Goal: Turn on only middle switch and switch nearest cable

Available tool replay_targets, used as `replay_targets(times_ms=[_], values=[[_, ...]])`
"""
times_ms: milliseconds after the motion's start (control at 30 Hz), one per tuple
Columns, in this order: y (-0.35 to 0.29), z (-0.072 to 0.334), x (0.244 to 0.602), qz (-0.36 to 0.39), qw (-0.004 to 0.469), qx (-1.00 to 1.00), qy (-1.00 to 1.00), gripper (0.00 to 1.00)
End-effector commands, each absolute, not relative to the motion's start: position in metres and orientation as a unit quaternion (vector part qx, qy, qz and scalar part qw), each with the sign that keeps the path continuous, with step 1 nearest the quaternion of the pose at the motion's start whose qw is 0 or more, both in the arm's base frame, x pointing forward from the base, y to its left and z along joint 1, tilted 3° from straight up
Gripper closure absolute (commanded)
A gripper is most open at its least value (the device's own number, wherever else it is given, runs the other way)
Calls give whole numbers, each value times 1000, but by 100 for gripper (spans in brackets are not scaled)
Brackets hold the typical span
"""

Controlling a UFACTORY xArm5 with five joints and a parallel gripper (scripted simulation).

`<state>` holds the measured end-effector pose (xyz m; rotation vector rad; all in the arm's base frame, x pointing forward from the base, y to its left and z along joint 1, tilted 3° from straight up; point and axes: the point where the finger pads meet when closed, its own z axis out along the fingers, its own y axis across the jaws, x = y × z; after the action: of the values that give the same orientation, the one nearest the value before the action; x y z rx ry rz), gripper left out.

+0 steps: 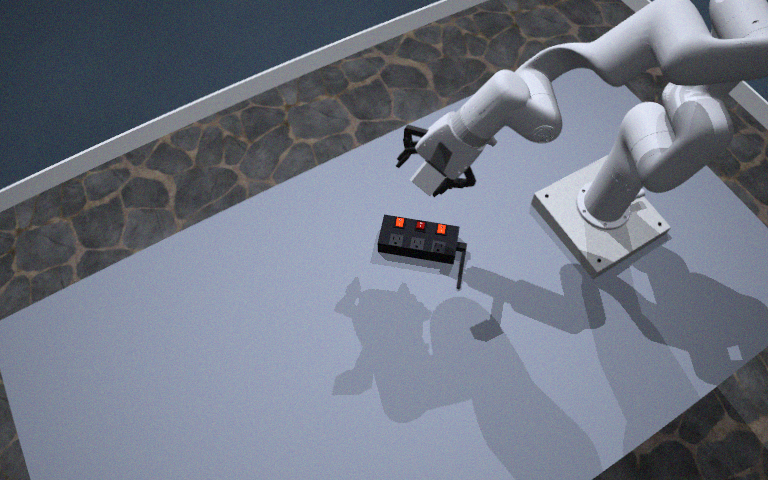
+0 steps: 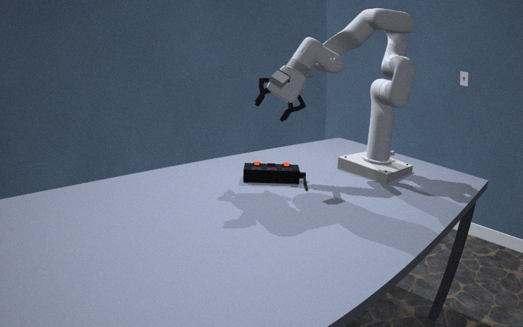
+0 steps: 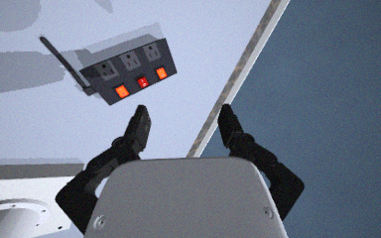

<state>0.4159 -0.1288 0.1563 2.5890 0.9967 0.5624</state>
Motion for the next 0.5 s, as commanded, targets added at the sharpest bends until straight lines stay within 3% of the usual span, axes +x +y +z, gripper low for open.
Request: replay_targets(times_ms=[0, 467], values=[[-98, 148, 409, 229, 136, 921, 285, 0], [-48, 130, 388, 268, 85, 943, 176, 0]])
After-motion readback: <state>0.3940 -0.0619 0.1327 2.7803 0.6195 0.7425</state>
